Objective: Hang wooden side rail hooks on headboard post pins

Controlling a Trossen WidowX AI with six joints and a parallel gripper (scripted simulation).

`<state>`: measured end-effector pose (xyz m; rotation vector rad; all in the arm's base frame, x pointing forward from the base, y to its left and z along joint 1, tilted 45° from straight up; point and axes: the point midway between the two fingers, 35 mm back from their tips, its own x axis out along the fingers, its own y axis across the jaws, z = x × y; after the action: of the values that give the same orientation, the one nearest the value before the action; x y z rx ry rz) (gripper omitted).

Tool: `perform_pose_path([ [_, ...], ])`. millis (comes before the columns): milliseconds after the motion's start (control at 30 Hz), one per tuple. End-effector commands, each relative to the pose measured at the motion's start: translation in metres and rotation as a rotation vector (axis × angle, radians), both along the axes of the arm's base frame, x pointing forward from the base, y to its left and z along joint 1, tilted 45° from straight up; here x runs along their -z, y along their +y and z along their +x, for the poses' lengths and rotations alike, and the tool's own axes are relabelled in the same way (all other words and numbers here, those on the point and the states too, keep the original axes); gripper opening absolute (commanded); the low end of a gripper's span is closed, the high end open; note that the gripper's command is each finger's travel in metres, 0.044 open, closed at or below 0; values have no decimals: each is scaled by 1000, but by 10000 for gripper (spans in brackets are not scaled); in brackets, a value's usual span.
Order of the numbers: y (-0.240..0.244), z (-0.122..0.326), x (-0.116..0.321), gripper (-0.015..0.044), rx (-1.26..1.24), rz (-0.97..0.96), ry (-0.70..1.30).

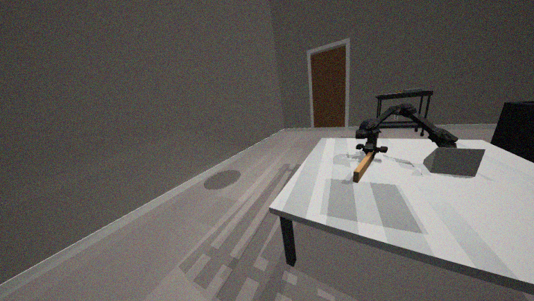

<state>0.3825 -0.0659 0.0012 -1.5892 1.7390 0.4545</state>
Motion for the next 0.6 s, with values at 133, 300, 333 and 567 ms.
perform_pose_path([
  [133, 1, -9, 1, 0, -56, -2, 63],
  [300, 1, -14, 2, 0, -87, -3, 94],
  [333, 1, -15, 2, 0, -93, -3, 101],
  [567, 1, -18, 2, 0, -136, -5, 144],
])
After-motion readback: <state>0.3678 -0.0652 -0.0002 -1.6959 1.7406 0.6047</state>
